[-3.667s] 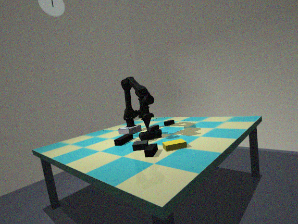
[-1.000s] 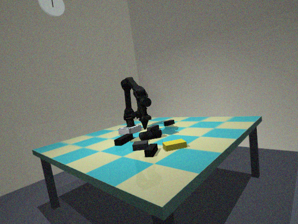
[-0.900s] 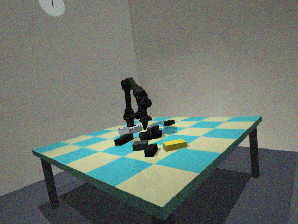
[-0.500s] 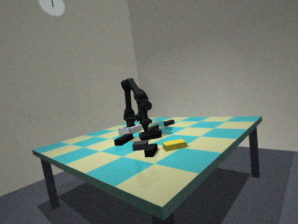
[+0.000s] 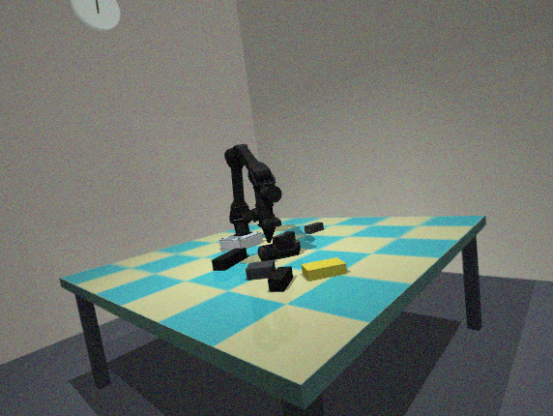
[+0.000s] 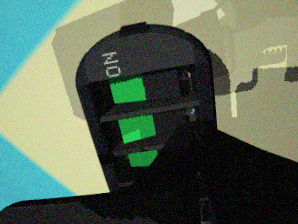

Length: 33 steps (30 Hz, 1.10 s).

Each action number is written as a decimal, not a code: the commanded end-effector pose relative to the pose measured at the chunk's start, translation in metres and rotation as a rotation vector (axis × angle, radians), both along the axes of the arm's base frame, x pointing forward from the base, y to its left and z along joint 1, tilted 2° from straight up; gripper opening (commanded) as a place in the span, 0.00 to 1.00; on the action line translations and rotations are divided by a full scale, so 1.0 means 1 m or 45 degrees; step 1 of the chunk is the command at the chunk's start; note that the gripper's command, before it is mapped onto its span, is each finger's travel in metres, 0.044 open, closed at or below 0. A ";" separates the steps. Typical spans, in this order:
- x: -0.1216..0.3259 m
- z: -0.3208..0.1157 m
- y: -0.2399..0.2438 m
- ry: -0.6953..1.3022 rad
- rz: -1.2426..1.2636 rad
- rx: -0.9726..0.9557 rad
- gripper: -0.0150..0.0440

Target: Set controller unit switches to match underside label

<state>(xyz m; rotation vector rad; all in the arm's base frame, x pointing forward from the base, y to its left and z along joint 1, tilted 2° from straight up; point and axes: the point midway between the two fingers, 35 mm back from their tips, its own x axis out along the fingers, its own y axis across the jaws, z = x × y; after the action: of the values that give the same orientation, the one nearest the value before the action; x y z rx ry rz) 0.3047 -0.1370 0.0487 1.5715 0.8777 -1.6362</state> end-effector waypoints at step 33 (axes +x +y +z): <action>0.015 -0.007 0.015 -0.040 -0.005 -0.015 0.25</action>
<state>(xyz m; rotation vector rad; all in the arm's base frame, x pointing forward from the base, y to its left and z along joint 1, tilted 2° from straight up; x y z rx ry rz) 0.3203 -0.1223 0.0474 1.5862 0.8477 -1.6097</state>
